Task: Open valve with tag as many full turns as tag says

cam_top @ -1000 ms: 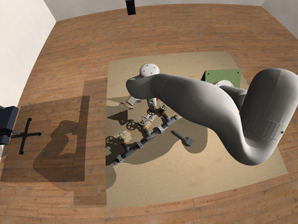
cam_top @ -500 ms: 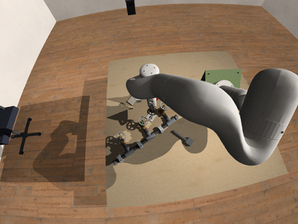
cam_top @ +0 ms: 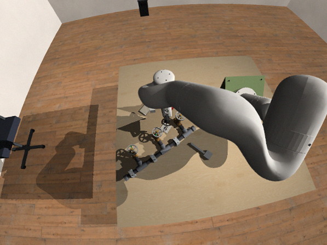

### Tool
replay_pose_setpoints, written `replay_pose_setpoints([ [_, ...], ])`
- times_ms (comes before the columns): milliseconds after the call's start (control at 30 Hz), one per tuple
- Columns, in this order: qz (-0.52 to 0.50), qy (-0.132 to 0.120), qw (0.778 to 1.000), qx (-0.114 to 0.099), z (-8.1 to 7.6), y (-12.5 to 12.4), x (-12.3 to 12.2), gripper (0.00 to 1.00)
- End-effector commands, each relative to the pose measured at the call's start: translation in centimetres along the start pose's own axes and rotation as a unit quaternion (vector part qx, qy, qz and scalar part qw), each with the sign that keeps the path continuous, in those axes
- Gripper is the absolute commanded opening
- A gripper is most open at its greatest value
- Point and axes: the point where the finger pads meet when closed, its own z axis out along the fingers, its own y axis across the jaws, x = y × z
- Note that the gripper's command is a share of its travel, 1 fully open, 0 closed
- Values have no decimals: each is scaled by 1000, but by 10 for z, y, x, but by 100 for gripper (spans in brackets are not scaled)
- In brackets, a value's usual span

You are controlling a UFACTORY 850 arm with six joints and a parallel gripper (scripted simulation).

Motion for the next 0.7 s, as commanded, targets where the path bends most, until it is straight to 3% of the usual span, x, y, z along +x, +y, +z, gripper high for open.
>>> replay_pose_setpoints([
  [0, -9, 1, 1000, 0, -1, 0, 1, 100],
  [333, -135, 6, 991, 1, 1, -4, 4, 100],
  [567, -239, 9, 971, 2, 2, -6, 7, 100],
  [667, -313, 12, 950, 1, 3, -8, 8, 100],
])
